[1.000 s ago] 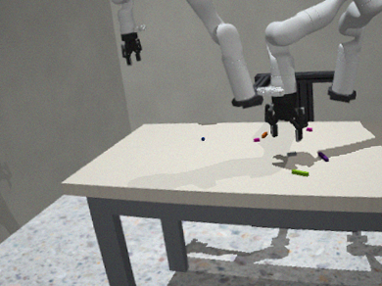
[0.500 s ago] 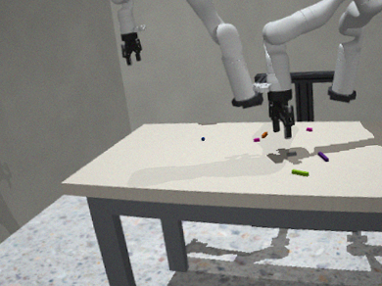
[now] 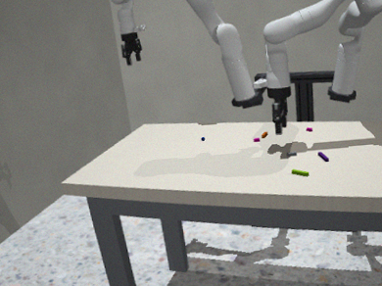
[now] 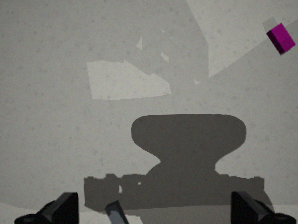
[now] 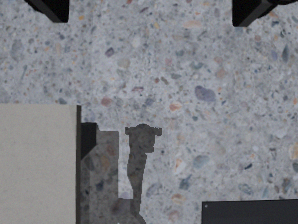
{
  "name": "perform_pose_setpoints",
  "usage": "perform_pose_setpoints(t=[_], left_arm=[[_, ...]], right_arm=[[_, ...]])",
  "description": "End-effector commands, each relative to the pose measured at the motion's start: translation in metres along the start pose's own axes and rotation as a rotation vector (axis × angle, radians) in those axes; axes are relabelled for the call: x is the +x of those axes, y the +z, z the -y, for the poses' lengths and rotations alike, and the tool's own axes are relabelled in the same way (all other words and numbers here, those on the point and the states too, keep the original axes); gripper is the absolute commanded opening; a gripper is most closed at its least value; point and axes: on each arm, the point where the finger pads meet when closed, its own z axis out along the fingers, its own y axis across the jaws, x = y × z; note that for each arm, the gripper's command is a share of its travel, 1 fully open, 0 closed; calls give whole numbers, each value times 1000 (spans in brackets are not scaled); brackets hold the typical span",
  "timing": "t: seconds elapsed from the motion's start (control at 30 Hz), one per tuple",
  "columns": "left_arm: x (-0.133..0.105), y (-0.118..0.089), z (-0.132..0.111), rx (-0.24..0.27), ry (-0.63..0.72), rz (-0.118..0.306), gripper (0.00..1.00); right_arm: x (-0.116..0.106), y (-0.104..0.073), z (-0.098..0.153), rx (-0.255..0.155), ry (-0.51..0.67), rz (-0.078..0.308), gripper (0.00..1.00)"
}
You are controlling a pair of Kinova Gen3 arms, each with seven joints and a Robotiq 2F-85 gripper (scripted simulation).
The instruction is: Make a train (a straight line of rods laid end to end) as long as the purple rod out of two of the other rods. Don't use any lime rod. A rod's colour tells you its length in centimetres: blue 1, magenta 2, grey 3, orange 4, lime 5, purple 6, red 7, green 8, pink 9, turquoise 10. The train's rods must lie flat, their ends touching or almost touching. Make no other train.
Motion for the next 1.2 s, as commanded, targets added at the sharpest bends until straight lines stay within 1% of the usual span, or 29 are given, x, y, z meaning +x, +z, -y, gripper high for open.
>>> perform_pose_setpoints(t=[0.0, 0.33, 0.4, 0.67, 0.9, 0.97, 1.17], left_arm=[[-1, -2, -11, 3, 144, -8, 1000], [-8, -2, -52, -7, 557, -9, 1000], [-8, -2, -52, -7, 557, -9, 1000], [-18, -3, -83, -18, 849, -15, 1000], [-27, -5, -106, -27, 1066, -24, 1000], [-27, -5, -106, -27, 1066, -24, 1000], [-35, -7, -124, -33, 1221, -32, 1000]], right_arm=[[-1, -1, 4, 5, -4, 6, 1000], [-1, -1, 4, 5, -4, 6, 1000], [-1, -1, 4, 5, -4, 6, 1000], [-1, -1, 4, 5, -4, 6, 1000], [-1, -1, 4, 5, -4, 6, 1000], [-1, -1, 4, 5, -4, 6, 1000], [-1, -1, 4, 5, -4, 6, 1000]])
